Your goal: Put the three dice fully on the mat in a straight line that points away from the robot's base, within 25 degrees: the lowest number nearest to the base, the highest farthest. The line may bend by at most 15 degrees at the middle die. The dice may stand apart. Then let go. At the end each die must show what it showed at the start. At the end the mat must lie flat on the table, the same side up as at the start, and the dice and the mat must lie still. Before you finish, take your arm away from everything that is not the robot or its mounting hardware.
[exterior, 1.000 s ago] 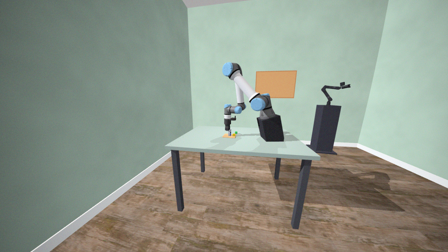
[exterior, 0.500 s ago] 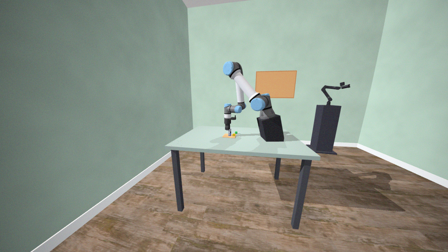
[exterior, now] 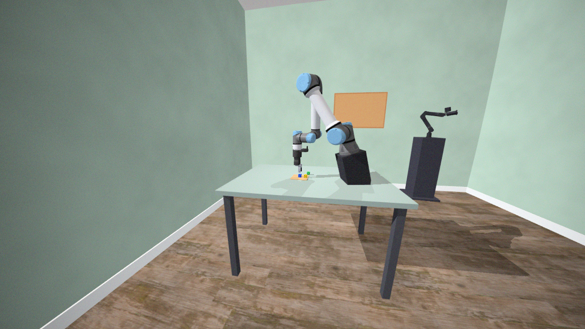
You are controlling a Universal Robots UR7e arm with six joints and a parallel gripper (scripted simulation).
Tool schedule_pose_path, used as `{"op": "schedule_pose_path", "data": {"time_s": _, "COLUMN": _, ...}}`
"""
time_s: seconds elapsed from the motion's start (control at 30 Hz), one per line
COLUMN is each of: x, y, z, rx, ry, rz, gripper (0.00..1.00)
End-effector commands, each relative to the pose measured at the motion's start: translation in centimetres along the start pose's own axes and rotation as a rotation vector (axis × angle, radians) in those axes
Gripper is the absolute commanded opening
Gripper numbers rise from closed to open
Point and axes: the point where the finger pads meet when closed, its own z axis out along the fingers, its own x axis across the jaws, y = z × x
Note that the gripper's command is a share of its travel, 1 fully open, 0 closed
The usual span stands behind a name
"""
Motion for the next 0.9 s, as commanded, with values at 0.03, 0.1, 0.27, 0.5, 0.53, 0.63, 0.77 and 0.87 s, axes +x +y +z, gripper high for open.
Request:
{"op": "schedule_pose_path", "data": {"time_s": 0.03, "x": 0.0, "y": 0.0, "z": -2.0, "rx": -0.002, "ry": -0.001, "rz": 0.000, "gripper": 0.79}}
{"op": "schedule_pose_path", "data": {"time_s": 0.1, "x": 0.0, "y": 0.0, "z": -2.6, "rx": -0.002, "ry": -0.001, "rz": 0.000, "gripper": 0.79}}
{"op": "schedule_pose_path", "data": {"time_s": 0.27, "x": 0.0, "y": 0.0, "z": -3.4, "rx": -0.002, "ry": -0.001, "rz": 0.000, "gripper": 0.79}}
{"op": "schedule_pose_path", "data": {"time_s": 0.5, "x": 0.0, "y": 0.0, "z": -4.5, "rx": -0.002, "ry": -0.001, "rz": 0.000, "gripper": 0.79}}
{"op": "schedule_pose_path", "data": {"time_s": 0.53, "x": 0.0, "y": 0.0, "z": -4.6, "rx": -0.002, "ry": -0.001, "rz": 0.000, "gripper": 0.79}}
{"op": "schedule_pose_path", "data": {"time_s": 0.63, "x": 0.0, "y": 0.0, "z": -4.7, "rx": -0.002, "ry": -0.001, "rz": 0.000, "gripper": 0.79}}
{"op": "schedule_pose_path", "data": {"time_s": 0.77, "x": 0.0, "y": 0.0, "z": -4.7, "rx": -0.002, "ry": -0.001, "rz": 0.000, "gripper": 0.79}}
{"op": "schedule_pose_path", "data": {"time_s": 0.87, "x": 0.0, "y": 0.0, "z": -4.7, "rx": -0.002, "ry": -0.001, "rz": 0.000, "gripper": 1.00}}
